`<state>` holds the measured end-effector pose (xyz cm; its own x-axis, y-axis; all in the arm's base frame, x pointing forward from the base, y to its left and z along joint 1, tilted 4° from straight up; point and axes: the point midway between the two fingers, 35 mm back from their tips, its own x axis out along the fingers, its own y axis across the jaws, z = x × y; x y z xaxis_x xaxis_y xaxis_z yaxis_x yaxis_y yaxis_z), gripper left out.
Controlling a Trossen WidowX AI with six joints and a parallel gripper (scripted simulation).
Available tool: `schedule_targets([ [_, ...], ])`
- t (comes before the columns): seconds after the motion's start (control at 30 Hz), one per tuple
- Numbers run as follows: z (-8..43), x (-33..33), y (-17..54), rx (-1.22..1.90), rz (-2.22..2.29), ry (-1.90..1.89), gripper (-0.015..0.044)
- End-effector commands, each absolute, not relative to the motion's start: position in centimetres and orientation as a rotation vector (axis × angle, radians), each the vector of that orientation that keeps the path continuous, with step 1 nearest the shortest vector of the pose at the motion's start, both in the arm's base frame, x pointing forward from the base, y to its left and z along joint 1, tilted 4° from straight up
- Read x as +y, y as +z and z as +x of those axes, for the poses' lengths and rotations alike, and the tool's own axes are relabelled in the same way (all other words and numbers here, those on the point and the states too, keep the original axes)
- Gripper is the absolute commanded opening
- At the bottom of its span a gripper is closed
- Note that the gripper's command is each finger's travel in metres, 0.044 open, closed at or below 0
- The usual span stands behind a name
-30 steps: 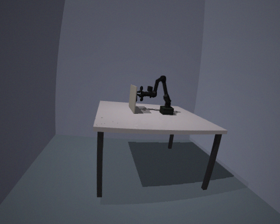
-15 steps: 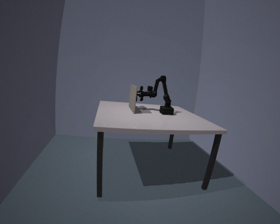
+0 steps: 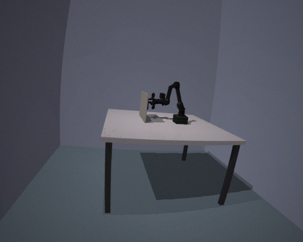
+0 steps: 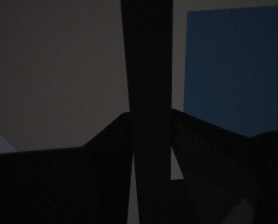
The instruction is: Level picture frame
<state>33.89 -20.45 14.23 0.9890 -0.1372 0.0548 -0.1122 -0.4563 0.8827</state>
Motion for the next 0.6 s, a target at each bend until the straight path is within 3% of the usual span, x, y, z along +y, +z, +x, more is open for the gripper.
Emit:
schedule_targets([
  [0.0, 33.85, -20.53, 14.59, -0.187, 2.049, -0.024, 0.0000],
  [0.57, 33.87, -20.33, 14.78, -0.187, 2.049, -0.024, 0.0000],
])
